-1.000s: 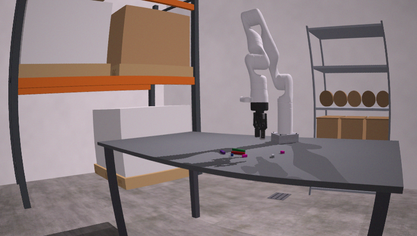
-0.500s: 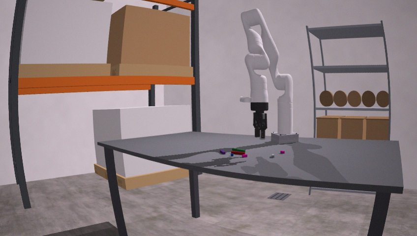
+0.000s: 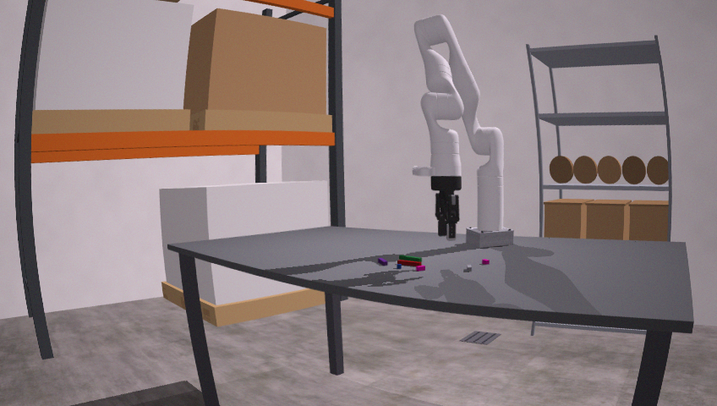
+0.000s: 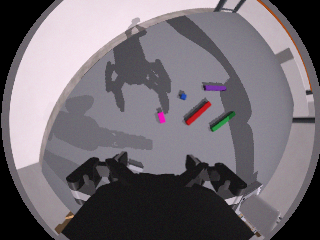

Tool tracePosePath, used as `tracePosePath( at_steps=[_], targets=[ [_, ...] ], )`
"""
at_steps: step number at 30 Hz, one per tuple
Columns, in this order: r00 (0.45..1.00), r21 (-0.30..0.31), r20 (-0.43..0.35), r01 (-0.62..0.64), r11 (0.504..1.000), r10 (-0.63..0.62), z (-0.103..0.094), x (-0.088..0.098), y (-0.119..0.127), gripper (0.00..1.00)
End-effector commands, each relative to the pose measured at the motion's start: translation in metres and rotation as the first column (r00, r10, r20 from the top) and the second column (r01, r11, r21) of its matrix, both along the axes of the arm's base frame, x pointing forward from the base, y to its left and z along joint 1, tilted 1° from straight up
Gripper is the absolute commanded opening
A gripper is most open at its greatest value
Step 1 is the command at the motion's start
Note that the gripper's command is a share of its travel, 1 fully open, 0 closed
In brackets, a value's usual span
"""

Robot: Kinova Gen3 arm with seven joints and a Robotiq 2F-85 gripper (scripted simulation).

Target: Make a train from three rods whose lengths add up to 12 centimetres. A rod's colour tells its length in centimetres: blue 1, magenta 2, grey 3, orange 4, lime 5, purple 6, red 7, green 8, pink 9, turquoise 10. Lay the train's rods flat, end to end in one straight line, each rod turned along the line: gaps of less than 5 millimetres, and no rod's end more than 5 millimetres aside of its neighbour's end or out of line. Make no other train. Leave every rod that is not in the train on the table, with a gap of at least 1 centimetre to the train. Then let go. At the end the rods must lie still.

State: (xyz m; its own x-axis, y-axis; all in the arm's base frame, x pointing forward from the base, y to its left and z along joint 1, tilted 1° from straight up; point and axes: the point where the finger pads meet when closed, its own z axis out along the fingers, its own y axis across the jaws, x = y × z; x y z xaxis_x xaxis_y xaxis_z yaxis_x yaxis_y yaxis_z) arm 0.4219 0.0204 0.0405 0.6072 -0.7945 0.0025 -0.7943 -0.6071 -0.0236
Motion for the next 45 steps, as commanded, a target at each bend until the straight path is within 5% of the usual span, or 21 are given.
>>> tracePosePath(
  at_steps=[1, 29, 45],
  targets=[
    [1.000, 0.001, -0.006, 0.017, 1.000, -0.017, -0.001, -0.001, 0.000, 1.00],
    [0.994, 0.000, -0.015, -0.111, 0.994, 0.111, -0.002, -0.004, 0.001, 1.00],
    [0.868, 0.009, -0.033, -0.495, 0.869, 0.495, -0.007, -0.012, 0.003, 1.00]
  ],
)
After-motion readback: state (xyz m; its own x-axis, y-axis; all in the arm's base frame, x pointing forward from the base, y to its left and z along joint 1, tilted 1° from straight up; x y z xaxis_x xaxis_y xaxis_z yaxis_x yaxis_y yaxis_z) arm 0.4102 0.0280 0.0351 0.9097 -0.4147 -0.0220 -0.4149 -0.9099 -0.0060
